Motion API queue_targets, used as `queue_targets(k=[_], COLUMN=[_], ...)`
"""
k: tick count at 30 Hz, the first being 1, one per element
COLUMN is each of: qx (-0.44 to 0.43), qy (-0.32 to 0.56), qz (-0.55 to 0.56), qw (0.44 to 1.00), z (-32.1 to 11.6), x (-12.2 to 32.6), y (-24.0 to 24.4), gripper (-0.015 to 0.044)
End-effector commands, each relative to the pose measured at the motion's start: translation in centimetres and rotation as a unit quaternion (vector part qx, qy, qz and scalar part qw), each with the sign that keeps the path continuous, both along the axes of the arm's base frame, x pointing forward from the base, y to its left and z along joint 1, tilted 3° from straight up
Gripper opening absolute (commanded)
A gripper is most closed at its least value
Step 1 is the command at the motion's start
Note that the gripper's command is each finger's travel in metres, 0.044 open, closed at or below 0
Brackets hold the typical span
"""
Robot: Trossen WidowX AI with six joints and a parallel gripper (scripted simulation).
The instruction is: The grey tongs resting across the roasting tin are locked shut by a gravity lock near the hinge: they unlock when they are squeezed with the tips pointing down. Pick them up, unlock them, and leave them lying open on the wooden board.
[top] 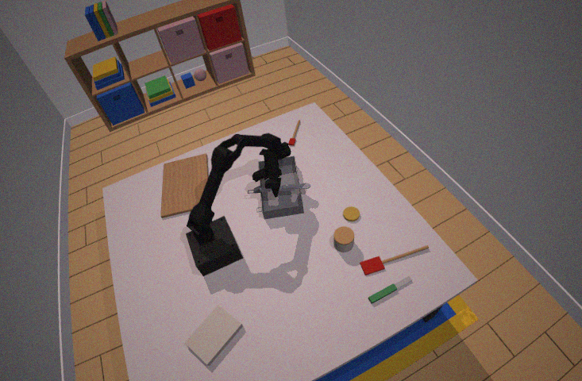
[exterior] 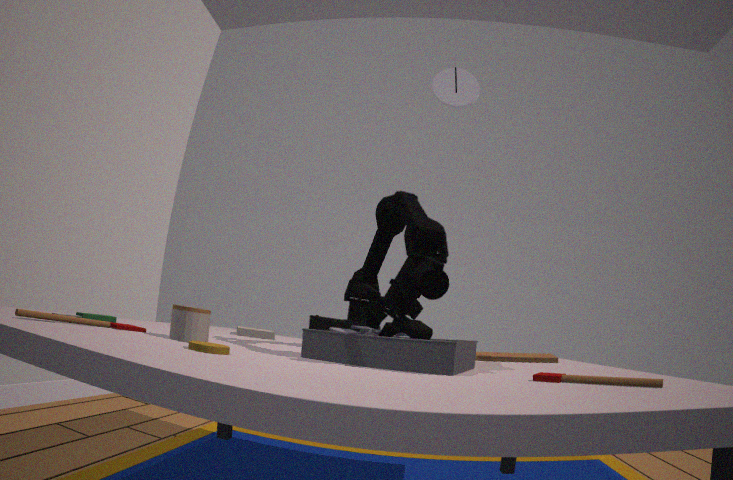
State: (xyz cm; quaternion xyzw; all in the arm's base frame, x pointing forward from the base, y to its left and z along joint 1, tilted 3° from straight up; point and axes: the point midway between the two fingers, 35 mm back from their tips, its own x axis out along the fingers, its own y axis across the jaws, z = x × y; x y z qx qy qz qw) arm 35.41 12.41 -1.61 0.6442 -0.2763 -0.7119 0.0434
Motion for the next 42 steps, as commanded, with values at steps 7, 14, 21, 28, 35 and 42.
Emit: queue_targets(k=[7, 14, 21, 28, 35, 42], qx=[-0.002, -0.003, 0.005, 0.053, 0.106, 0.158], qy=[0.001, 0.002, 0.0, -0.012, -0.028, -0.047], qz=[0.002, 0.002, 0.001, -0.007, -0.011, -0.011], qw=[1.0, 1.0, 1.0, 0.999, 0.994, 0.986], z=[6.4, 7.6, 7.6, 7.3, 7.2, 7.1], x=[0.1, 0.0, 0.0, -0.2, -0.4, -0.6], y=[-0.3, -0.4, -0.4, -0.6, -0.7, -0.8], gripper=[-0.015, -0.015, -0.015, -0.015, -0.015, -0.015])
